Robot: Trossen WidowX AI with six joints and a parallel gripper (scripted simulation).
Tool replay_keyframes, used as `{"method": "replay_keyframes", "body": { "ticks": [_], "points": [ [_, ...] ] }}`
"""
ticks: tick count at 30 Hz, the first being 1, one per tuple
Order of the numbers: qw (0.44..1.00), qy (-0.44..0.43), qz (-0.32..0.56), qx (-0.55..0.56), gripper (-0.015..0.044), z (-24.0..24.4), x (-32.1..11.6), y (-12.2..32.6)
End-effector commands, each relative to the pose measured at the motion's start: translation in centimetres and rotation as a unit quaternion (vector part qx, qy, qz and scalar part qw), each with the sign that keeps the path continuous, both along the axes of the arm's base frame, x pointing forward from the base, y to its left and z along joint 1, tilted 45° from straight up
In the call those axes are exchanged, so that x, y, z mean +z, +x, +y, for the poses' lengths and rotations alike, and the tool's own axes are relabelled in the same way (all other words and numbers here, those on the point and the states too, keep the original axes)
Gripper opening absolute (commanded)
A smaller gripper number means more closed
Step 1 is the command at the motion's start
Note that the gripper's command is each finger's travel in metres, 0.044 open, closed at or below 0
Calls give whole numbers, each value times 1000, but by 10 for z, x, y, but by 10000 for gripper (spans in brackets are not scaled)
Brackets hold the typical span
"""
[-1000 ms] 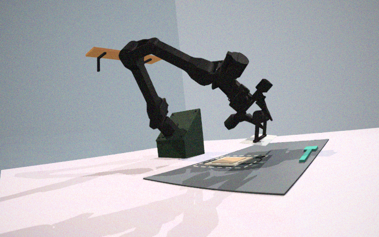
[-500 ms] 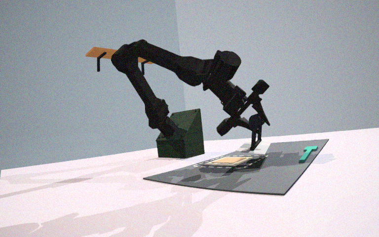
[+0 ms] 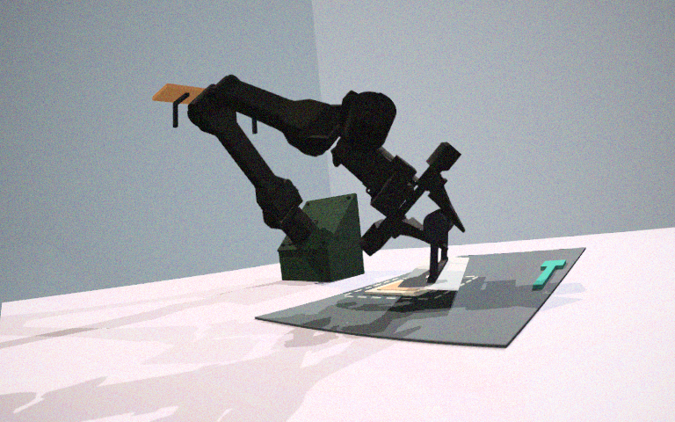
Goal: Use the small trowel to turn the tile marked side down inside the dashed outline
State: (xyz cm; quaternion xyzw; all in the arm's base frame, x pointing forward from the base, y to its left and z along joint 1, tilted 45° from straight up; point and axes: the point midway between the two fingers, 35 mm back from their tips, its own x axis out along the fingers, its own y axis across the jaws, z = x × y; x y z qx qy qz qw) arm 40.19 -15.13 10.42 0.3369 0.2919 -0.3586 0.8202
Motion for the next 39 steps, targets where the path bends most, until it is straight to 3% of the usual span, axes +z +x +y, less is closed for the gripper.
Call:
{"method": "replay_keyframes", "body": {
  "ticks": [1,28,39],
  "points": [
    [1000,0,-8,16,0,-10,17,-1],
    [996,-24,-29,86,0,-83,103,-56],
    [995,-26,-30,87,0,-90,100,-58]
  ]
}}
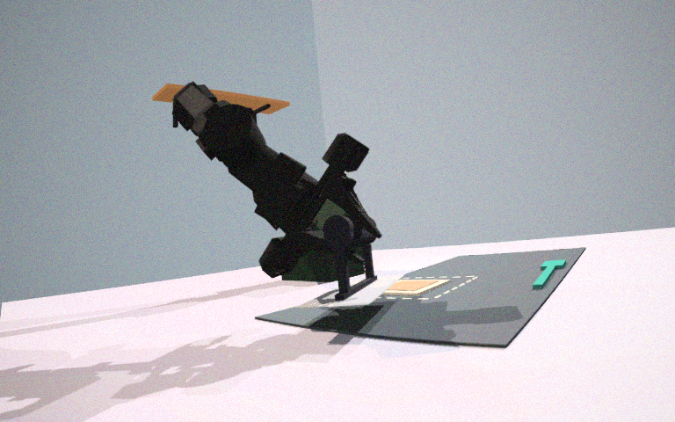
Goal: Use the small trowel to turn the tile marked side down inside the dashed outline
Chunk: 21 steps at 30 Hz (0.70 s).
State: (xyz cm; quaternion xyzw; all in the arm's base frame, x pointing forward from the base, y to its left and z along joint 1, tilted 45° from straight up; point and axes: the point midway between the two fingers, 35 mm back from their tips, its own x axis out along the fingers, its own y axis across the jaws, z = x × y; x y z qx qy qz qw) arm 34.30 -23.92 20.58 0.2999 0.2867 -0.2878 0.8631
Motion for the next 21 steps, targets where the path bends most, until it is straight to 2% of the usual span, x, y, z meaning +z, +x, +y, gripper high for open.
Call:
{"method": "replay_keyframes", "body": {
  "ticks": [1,19,21],
  "points": [
    [1000,0,-2,5,0,-3,-3,1],
    [1000,-1,-2,5,0,-22,-22,-1],
    [1000,-1,-2,5,52,-22,-22,-1]
  ]
}}
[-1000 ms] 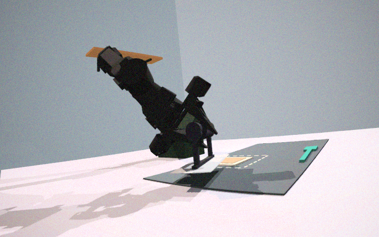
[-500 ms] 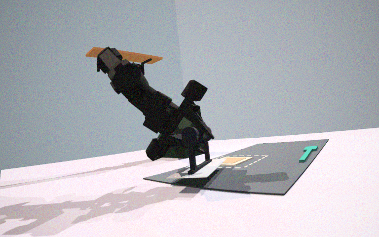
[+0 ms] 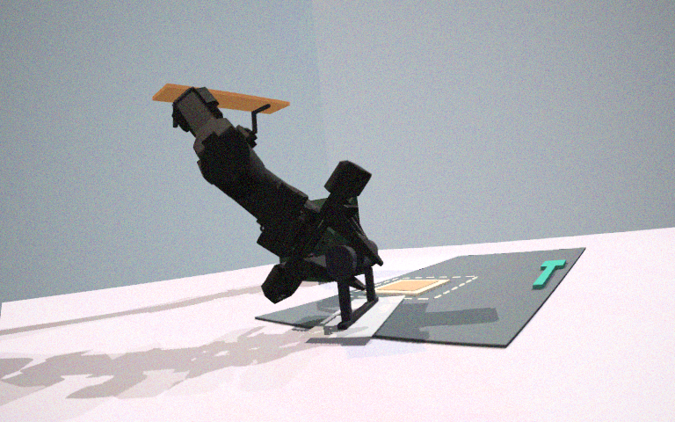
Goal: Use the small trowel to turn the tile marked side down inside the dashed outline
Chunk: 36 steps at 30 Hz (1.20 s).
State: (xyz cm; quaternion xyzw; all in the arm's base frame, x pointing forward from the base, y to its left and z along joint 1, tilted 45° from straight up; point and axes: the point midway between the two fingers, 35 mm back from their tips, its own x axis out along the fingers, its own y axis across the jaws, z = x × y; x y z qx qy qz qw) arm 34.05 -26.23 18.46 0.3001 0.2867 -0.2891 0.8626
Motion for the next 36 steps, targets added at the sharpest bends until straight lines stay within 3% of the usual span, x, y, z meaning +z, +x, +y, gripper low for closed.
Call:
{"method": "replay_keyframes", "body": {
  "ticks": [1,10,20,36],
  "points": [
    [1000,-1,-2,6,79,1,-1,2],
    [1000,-1,-2,6,300,1,-1,2],
    [1000,-1,-2,6,300,1,1,0],
    [1000,0,-1,4,300,22,41,-39]
  ]
}}
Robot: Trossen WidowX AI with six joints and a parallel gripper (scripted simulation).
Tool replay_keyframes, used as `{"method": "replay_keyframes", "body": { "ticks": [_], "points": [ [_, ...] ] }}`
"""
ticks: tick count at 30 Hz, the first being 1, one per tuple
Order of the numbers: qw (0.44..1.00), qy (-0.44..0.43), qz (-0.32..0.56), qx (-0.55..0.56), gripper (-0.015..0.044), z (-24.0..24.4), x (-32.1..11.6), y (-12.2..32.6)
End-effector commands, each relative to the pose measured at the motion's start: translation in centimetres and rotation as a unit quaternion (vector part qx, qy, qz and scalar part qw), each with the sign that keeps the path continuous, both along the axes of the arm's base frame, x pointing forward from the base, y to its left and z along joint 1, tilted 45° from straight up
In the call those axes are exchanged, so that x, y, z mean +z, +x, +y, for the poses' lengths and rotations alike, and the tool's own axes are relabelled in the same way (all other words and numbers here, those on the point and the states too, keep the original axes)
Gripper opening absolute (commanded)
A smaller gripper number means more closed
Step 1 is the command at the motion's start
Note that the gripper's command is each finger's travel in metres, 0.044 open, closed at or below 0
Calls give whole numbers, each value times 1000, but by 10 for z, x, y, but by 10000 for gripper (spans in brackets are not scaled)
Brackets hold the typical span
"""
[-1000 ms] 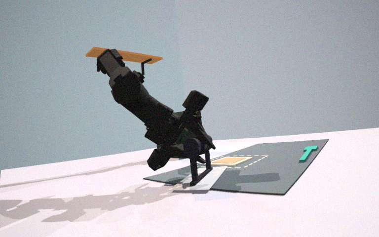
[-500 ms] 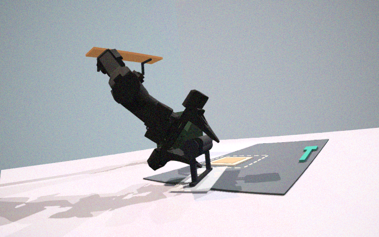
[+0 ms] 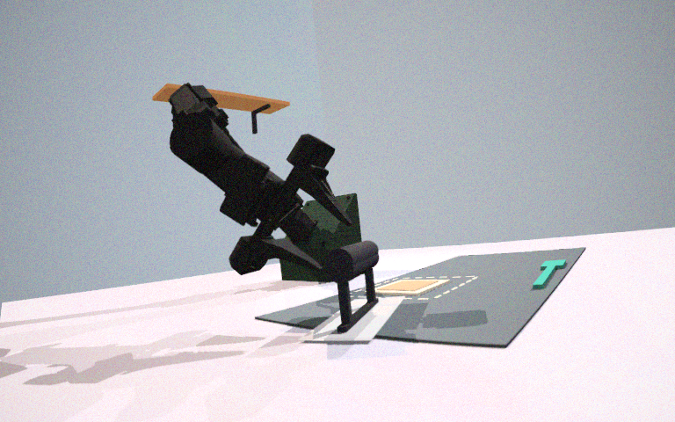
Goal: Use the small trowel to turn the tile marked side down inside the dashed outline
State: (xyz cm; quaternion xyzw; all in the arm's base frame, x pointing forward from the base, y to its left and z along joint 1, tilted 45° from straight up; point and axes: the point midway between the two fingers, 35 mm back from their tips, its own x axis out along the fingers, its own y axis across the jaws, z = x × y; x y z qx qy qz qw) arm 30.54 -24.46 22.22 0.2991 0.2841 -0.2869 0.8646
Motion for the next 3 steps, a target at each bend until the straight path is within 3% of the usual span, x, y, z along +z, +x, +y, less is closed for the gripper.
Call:
{"method": "replay_keyframes", "body": {
  "ticks": [1,3],
  "points": [
    [1000,2,2,2,300,12,6,-5],
    [1000,3,2,1,300,39,17,-12]
  ]
}}
